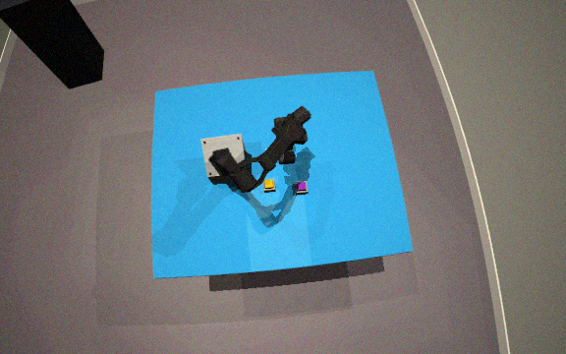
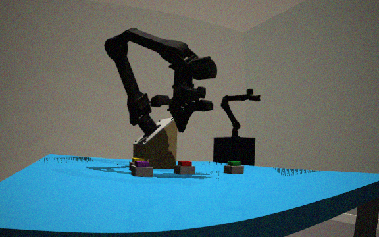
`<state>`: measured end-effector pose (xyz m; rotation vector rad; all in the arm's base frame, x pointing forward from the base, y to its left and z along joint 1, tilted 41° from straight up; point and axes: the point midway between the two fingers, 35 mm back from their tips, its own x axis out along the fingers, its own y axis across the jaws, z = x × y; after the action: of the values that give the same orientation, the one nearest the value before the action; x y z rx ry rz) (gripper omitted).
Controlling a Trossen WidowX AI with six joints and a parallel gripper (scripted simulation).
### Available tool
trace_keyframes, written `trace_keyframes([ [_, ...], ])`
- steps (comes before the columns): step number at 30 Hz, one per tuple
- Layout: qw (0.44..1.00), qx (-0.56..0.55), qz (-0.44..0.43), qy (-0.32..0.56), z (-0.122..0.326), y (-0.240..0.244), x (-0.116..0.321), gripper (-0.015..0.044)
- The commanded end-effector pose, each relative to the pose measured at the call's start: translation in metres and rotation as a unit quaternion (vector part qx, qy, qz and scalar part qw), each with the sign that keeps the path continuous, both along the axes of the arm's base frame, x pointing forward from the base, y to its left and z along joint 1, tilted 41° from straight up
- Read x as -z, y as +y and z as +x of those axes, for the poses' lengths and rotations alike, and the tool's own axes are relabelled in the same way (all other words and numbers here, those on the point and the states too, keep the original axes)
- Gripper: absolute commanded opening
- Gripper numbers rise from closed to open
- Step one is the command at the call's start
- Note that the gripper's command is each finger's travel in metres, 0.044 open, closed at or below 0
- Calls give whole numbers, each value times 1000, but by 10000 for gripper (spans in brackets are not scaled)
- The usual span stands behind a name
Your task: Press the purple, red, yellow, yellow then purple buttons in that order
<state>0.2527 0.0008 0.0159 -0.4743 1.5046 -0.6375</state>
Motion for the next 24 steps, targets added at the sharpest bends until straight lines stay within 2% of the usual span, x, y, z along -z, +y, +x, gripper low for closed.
trace_keyframes([
  [1, 1000, 3, 0, 0, -19, -24, -29, 20],
  [10, 1000, 3, -4, 2, -84, -76, -71, 20],
  [17, 1000, 3, -5, 2, -86, -77, -71, 20],
  [24, 1000, 3, -5, 2, -89, -116, -27, 20],
])
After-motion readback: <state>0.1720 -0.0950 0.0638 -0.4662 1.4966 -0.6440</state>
